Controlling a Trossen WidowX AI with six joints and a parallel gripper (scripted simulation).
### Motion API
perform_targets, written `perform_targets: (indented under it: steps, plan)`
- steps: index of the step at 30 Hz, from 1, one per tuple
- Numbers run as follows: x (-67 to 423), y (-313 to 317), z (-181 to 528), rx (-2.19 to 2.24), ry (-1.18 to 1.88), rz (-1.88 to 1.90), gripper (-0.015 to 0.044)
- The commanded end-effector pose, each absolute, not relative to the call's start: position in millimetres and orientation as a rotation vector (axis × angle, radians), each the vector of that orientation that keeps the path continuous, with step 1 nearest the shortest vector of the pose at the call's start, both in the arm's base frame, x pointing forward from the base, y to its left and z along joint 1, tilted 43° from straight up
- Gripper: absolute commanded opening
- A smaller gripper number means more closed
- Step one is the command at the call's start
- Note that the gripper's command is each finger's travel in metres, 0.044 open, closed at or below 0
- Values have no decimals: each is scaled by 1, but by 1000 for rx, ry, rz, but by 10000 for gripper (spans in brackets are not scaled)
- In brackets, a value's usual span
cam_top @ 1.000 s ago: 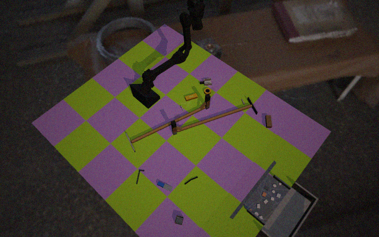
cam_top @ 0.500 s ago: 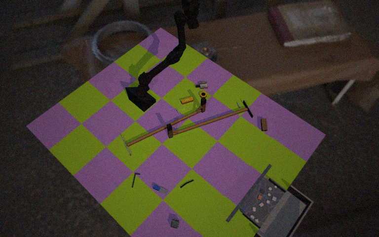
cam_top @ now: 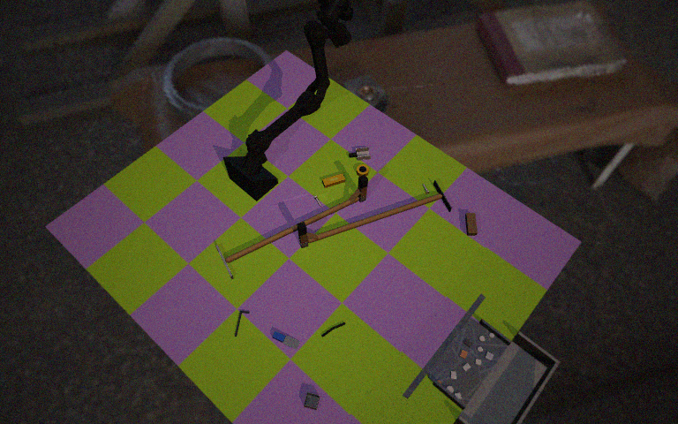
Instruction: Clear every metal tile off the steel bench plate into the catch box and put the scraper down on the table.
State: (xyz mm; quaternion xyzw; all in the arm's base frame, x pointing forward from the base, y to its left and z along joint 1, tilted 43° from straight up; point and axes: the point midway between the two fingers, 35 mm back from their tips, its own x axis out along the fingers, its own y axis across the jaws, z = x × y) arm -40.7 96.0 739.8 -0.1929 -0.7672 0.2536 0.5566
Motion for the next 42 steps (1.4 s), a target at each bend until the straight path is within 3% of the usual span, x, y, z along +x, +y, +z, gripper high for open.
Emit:
perform_targets:
  steps: [1, 20, 42]
  plan:
    - [-43, 78, 746, -421, -1828, 469, 440]
    - [-39, -40, 753, -165, -1728, -122, 440]
    - [14, -172, 700, 136, -1280, -535, 440]
